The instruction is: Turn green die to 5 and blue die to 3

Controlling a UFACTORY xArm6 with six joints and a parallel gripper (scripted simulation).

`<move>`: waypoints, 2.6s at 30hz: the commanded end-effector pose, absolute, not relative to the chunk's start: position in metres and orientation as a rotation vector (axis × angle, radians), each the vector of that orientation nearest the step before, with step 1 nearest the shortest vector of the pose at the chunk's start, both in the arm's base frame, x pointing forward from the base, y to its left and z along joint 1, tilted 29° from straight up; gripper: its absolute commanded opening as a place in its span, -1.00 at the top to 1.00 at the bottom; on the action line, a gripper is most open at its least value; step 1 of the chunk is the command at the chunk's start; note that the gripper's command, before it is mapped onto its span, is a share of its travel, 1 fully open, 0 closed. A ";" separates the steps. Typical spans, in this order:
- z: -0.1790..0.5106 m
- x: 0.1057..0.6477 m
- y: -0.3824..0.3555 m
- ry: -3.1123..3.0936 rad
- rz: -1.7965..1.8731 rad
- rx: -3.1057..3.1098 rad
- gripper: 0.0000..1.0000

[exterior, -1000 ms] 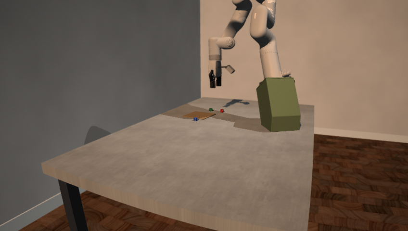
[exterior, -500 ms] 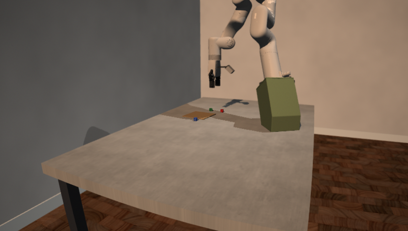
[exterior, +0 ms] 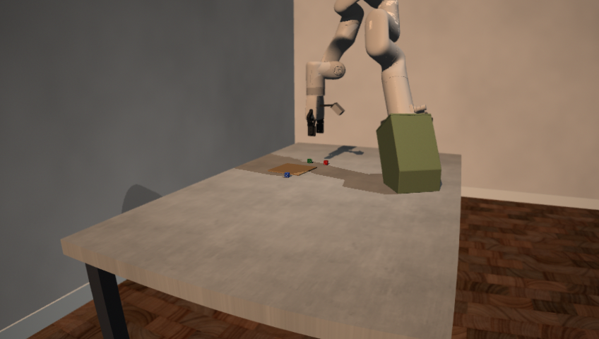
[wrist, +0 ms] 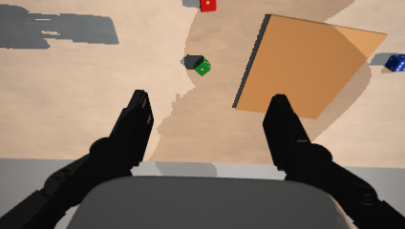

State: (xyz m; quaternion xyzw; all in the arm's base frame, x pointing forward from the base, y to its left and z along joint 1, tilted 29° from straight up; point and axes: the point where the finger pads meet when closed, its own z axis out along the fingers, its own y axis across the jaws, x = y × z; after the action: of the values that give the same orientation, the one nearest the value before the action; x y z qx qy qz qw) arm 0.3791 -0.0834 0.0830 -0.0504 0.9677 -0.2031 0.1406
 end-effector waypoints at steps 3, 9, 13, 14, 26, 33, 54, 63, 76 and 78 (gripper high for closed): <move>0.047 0.396 -0.100 2.783 -0.594 -0.144 -1.00; 0.027 0.403 -0.109 2.783 -0.594 -0.144 -1.00; 0.014 0.407 -0.115 2.783 -0.594 -0.144 -1.00; 0.013 0.408 -0.116 2.783 -0.594 -0.144 -1.00; 0.011 0.409 -0.116 2.783 -0.594 -0.144 -1.00; 0.011 0.409 -0.116 2.783 -0.594 -0.144 -1.00; 0.011 0.409 -0.116 2.783 -0.594 -0.144 -1.00; 0.009 0.404 -0.117 2.783 -0.594 -0.144 -1.00; -0.006 0.353 -0.123 2.783 -0.594 -0.144 -1.00; -0.008 0.346 -0.124 2.783 -0.594 -0.144 -1.00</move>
State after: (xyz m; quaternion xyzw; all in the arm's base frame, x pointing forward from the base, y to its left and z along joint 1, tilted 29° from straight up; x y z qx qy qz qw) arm 0.3580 -0.1219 -0.0057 -0.0496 0.9676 -0.2051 0.1390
